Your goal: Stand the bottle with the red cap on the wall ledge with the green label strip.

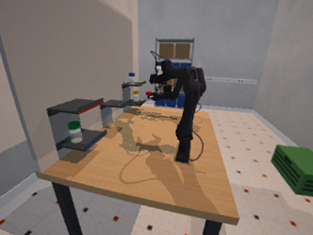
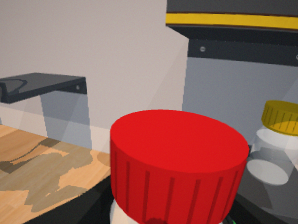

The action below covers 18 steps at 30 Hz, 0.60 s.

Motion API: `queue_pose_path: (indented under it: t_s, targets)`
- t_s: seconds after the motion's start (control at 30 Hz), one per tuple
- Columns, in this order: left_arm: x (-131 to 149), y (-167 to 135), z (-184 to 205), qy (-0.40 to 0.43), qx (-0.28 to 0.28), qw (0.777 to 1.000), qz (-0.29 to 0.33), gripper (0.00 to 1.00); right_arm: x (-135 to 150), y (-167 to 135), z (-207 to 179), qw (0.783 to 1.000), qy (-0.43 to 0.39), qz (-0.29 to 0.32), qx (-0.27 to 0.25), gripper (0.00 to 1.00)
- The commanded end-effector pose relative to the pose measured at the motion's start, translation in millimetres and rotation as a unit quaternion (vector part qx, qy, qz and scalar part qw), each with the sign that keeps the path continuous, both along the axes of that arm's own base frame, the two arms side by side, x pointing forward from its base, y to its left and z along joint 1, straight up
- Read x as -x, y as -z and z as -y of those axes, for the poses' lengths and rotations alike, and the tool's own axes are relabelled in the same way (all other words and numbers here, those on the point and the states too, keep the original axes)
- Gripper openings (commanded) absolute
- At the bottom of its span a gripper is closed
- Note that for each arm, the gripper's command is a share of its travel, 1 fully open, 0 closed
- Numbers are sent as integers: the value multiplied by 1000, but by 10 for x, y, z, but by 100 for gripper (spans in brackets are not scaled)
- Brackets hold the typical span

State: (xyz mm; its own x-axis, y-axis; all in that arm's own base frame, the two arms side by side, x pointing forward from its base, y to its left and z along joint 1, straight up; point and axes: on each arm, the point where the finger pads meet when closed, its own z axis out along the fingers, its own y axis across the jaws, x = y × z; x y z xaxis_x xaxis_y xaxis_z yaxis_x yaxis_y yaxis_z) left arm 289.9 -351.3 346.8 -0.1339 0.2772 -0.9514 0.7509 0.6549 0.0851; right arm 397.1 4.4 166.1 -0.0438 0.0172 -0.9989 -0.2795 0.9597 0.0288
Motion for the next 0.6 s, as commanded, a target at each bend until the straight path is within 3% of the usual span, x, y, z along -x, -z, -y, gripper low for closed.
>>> queue_pose_path:
  t_s: [0.0, 0.3, 0.57]
  targets:
    - [49, -159, 27, 10, 17, 1000, 16, 89, -31, -152, 47, 999, 16, 30, 4, 52]
    - [24, -128, -5, 3, 13, 1000, 11, 89, 35, -137, 24, 991, 129, 25, 11, 52]
    - [24, -128, -5, 3, 13, 1000, 11, 89, 52, -194, -171, 988, 149, 31, 11, 52]
